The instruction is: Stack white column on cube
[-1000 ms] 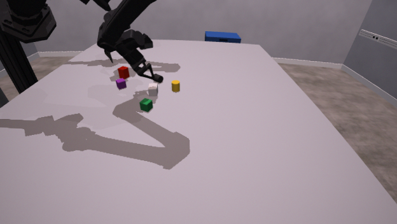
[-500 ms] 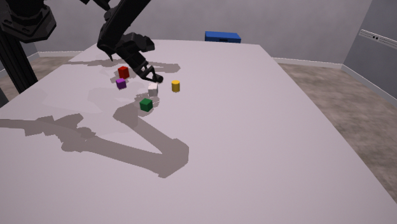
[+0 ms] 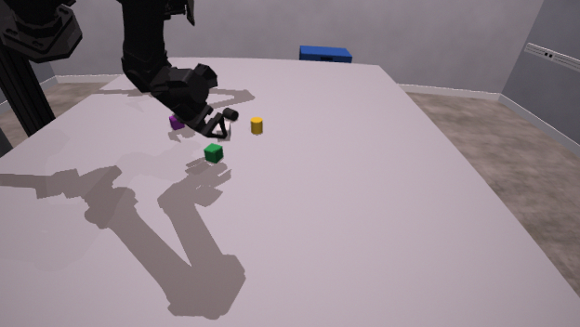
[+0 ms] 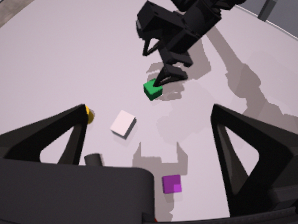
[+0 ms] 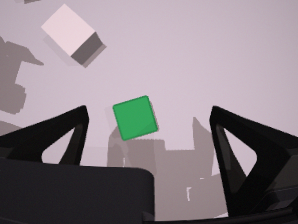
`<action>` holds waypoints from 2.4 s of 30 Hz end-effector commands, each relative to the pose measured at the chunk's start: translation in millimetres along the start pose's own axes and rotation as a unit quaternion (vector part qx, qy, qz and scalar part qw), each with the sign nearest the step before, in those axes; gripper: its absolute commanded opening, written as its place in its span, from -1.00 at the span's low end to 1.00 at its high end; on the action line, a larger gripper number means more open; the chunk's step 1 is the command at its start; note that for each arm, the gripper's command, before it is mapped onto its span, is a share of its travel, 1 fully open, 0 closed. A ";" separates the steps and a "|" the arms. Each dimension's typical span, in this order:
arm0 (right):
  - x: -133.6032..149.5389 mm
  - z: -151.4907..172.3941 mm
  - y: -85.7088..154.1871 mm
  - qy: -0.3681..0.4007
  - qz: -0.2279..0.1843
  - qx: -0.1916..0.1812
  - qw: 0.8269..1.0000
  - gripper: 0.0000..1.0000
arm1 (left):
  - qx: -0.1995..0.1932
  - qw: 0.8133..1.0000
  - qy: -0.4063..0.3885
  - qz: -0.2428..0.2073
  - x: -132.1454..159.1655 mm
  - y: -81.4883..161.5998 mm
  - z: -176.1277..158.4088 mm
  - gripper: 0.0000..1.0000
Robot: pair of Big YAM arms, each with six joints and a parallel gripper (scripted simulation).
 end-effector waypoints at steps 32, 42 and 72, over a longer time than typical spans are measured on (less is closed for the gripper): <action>-58.0 53.6 -65.2 0.257 -0.186 -0.230 0.920 0.28 | 0.010 1.000 0.003 -0.001 -15.1 8.7 -6.6 1.00; -40.8 45.5 -84.4 0.259 -0.213 -0.274 0.901 0.28 | 0.010 1.000 0.003 -0.001 -15.1 8.7 -6.6 1.00; -41.9 57.6 -103.3 0.258 -0.212 -0.292 0.896 0.28 | 0.010 1.000 0.003 -0.001 -15.1 8.7 -6.6 1.00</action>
Point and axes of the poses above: on each arm, the point where the finger pads meet when closed, its own y axis back along the fingers, its own z axis across the jaws, x = y × z, the point moved 2 cm from there along y, back along the fingers, and after that the axes turned 2 degrees about y, right-handed, at the moved point
